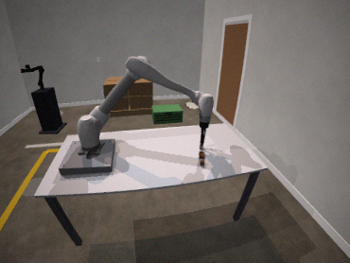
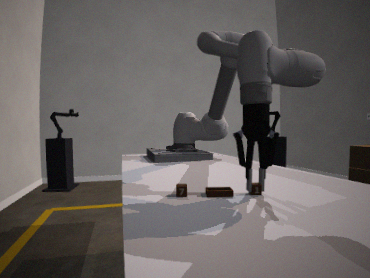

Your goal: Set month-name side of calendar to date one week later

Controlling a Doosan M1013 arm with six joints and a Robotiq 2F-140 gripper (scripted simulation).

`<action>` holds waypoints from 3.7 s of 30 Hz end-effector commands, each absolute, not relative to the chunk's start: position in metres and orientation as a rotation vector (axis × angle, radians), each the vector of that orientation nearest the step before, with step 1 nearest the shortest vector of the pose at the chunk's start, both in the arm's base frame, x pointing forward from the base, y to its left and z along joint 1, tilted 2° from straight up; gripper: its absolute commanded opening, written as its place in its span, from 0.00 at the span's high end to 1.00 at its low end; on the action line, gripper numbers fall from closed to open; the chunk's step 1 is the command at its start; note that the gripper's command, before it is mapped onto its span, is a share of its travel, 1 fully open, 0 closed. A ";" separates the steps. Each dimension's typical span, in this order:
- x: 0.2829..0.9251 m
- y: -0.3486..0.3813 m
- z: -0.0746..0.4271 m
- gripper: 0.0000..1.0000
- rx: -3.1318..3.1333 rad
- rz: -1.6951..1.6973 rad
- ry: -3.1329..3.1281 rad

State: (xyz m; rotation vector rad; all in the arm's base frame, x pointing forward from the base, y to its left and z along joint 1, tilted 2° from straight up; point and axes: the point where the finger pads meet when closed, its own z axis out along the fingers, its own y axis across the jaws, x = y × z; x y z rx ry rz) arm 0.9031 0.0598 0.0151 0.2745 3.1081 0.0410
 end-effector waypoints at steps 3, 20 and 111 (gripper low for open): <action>0.903 0.060 0.015 0.76 0.275 0.041 3.108; 0.903 0.060 0.016 0.76 0.275 0.041 3.108; 0.882 -0.063 0.057 0.76 0.261 0.041 3.109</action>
